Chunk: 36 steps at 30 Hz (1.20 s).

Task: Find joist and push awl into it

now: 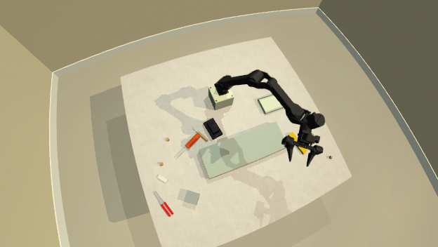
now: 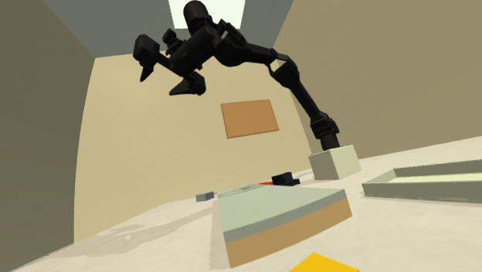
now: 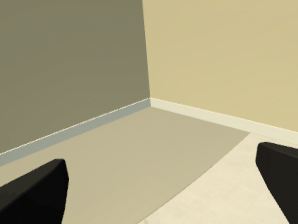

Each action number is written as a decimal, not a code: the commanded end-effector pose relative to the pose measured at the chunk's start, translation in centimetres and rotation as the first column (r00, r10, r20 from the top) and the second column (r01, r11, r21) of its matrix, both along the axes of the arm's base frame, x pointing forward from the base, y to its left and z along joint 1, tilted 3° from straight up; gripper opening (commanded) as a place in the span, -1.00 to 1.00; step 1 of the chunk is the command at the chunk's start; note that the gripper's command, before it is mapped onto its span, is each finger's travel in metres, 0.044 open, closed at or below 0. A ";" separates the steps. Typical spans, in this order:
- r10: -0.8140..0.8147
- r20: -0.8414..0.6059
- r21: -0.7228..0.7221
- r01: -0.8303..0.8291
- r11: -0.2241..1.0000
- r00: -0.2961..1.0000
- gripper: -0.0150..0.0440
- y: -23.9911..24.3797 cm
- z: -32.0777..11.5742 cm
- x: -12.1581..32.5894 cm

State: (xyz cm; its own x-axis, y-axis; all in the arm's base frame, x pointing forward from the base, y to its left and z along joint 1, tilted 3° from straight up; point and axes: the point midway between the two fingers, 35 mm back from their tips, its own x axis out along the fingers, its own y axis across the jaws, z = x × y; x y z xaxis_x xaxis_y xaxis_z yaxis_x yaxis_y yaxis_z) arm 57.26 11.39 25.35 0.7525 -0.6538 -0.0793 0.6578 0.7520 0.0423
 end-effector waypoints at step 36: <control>-0.748 -0.661 0.666 0.507 -0.547 0.061 1.00 -25.6 -24.7 -35.4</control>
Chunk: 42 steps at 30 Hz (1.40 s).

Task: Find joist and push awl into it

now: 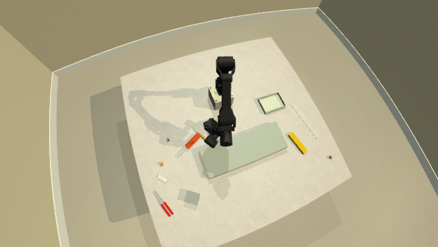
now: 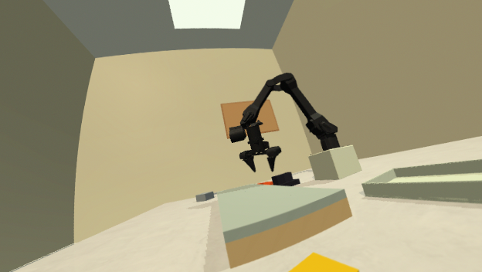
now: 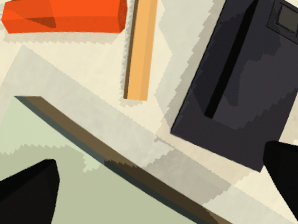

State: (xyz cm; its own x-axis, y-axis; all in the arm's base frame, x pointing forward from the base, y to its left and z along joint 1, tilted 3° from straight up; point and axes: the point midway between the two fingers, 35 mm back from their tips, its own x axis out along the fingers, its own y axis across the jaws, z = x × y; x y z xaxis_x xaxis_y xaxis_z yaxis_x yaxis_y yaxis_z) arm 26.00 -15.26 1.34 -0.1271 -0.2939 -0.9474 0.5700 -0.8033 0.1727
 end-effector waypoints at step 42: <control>-0.457 -0.113 0.104 0.468 0.878 0.882 1.00 1.5 -4.1 -7.3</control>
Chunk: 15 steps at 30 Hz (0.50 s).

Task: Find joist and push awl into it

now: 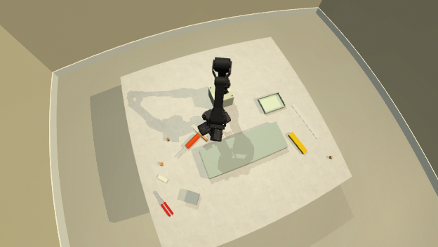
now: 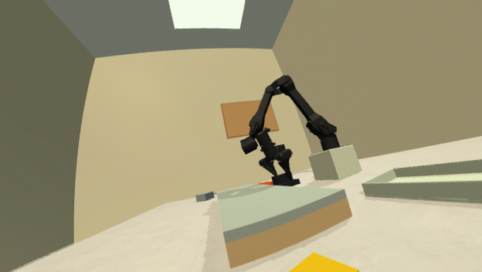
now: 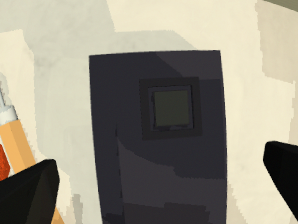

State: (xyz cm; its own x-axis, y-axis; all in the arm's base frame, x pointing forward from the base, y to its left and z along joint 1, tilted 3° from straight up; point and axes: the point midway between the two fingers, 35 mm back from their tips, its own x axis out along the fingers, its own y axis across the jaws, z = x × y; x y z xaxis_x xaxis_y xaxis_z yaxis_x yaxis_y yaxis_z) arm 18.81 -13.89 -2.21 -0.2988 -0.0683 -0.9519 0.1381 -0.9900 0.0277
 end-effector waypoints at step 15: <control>-0.002 0.000 0.005 0.002 1.000 1.000 0.91 0.1 -2.5 -0.3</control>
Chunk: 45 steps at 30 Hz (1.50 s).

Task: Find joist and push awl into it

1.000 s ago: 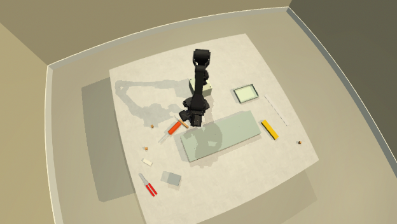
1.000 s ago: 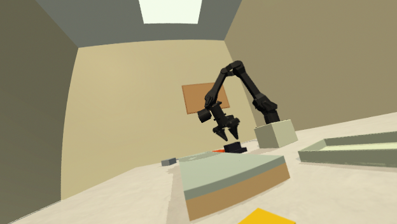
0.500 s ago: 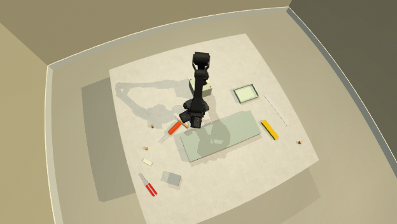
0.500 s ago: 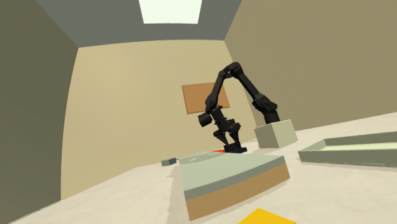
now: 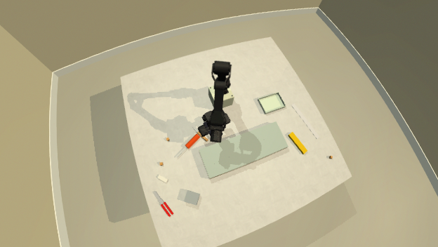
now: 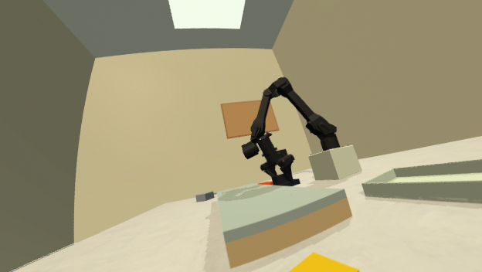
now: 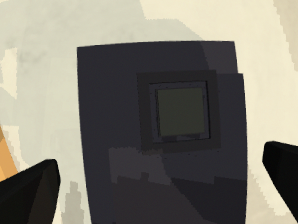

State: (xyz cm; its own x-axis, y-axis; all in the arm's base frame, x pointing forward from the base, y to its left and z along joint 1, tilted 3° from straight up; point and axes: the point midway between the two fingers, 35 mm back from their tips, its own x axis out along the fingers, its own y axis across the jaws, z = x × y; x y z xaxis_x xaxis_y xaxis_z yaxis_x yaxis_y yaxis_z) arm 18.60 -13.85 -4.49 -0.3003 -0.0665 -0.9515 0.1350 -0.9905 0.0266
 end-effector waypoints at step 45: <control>0.001 0.002 0.004 -0.001 1.000 1.000 -0.49 0.2 9.0 0.5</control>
